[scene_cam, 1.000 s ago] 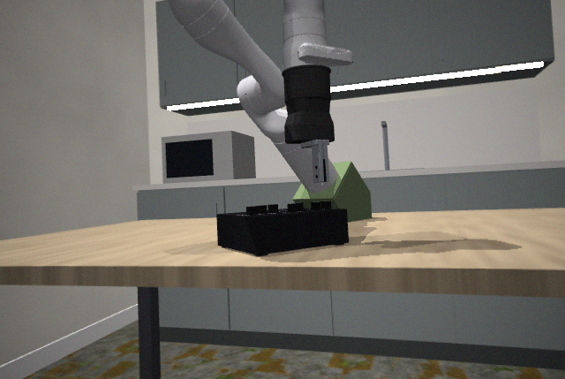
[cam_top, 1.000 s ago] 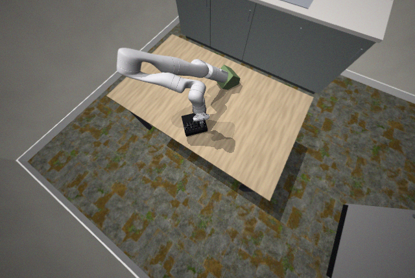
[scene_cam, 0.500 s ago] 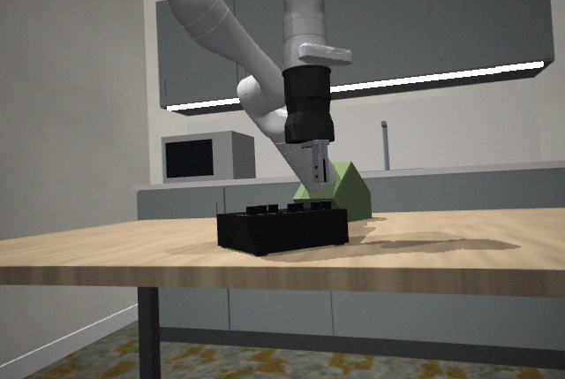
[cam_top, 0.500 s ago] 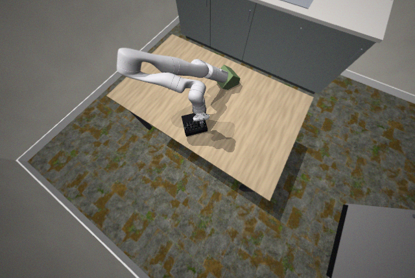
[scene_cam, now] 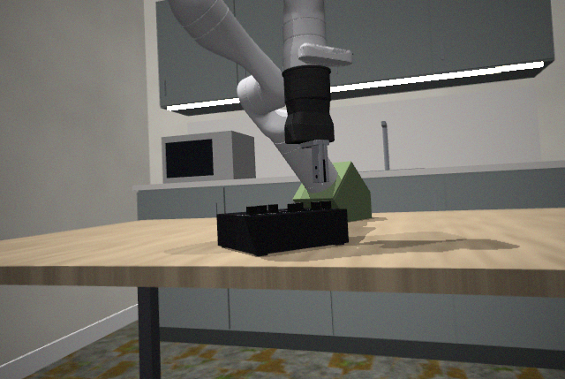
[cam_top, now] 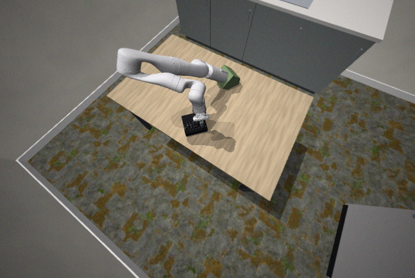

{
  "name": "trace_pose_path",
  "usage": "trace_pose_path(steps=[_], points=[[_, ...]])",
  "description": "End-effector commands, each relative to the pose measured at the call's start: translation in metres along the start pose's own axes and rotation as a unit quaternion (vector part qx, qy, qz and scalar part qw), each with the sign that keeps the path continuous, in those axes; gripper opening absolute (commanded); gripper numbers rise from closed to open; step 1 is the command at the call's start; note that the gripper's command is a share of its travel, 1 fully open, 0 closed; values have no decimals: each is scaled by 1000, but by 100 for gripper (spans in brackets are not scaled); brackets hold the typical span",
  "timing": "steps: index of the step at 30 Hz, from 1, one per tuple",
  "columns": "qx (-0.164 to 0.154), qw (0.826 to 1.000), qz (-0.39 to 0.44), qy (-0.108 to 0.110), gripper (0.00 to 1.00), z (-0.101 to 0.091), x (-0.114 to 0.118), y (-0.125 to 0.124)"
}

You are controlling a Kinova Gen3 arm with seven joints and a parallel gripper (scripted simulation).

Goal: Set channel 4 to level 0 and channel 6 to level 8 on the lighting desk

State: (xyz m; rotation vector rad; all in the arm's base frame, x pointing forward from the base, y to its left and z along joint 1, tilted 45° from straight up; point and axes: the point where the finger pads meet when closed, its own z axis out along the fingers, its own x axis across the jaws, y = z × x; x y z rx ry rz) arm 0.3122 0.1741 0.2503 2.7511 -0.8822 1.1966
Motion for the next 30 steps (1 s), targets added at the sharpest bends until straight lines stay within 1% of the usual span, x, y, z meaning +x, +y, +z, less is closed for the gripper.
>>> trace_pose_path(steps=[1,16,30], points=[[1,1000,0,0,0,0,0,0],[0,1000,0,0,0,6,-1,-1],[0,1000,0,0,0,16,-1,-1]])
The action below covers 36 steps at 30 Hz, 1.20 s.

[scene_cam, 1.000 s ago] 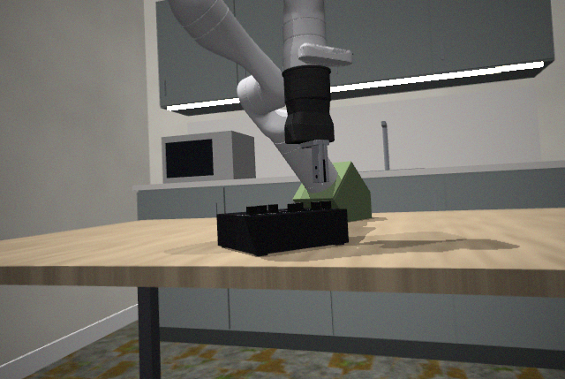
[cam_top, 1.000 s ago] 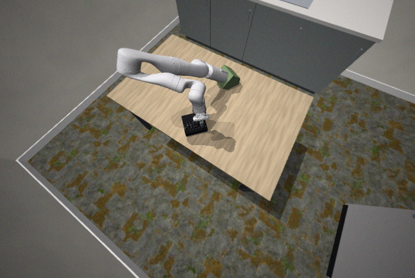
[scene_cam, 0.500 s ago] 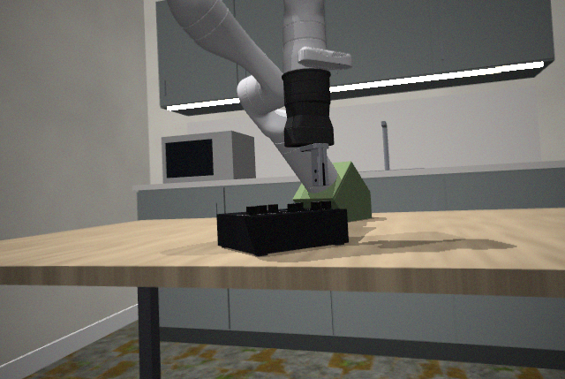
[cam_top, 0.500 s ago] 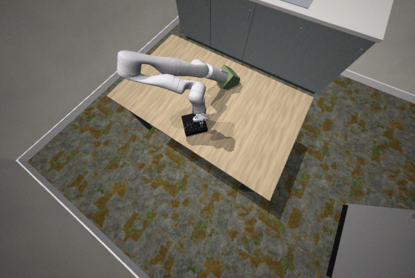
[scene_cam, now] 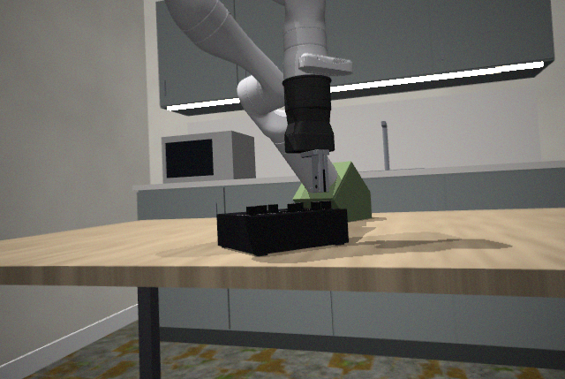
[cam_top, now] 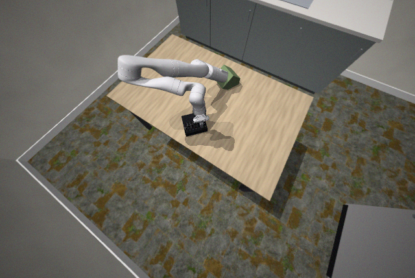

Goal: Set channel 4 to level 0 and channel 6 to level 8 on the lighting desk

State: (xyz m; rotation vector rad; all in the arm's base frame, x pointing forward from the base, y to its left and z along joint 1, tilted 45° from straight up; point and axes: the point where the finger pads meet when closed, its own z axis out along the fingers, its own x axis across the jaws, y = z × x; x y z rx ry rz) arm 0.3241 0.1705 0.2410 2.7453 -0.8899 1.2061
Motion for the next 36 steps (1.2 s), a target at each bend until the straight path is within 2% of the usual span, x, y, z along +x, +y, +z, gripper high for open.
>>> trace_pose_path(steps=[1,36], points=[[0,1000,-3,-3,0,2,-3,0],[0,1000,-3,-3,0,9,-4,-1]])
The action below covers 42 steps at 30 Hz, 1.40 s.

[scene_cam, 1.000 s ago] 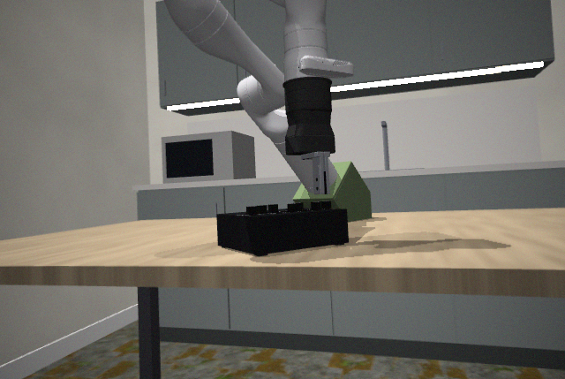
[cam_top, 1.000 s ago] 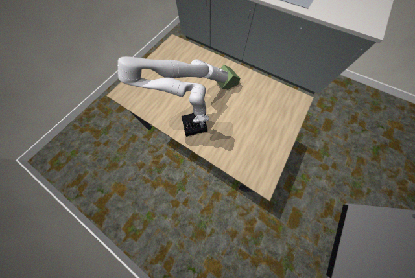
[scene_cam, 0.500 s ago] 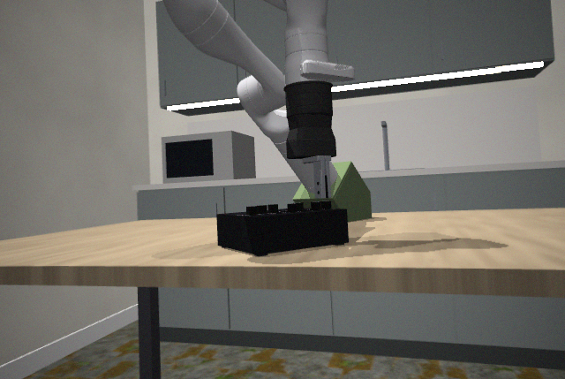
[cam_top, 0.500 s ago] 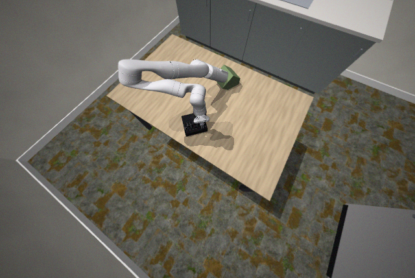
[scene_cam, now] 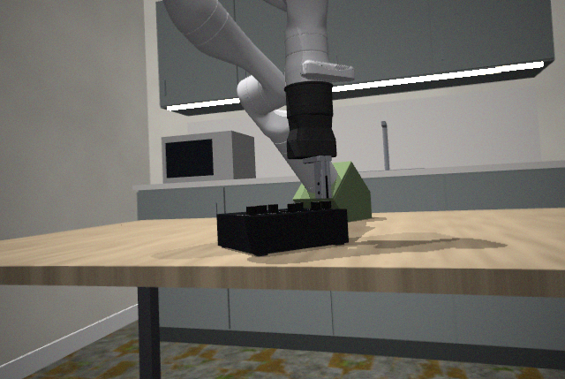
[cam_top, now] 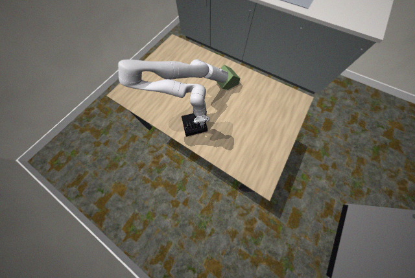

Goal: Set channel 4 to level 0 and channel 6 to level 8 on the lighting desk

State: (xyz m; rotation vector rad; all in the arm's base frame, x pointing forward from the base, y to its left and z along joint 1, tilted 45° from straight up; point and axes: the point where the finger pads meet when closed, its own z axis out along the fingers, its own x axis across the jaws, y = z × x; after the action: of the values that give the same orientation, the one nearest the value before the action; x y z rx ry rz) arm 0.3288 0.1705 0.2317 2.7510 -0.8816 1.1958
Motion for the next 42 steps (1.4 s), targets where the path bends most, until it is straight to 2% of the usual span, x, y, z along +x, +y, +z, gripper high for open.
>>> trace_pose_path(steps=[1,29,42], points=[[1,1000,0,0,0,0,0,0],[1,1000,0,0,0,0,0,0],[1,1000,0,0,0,5,0,0]])
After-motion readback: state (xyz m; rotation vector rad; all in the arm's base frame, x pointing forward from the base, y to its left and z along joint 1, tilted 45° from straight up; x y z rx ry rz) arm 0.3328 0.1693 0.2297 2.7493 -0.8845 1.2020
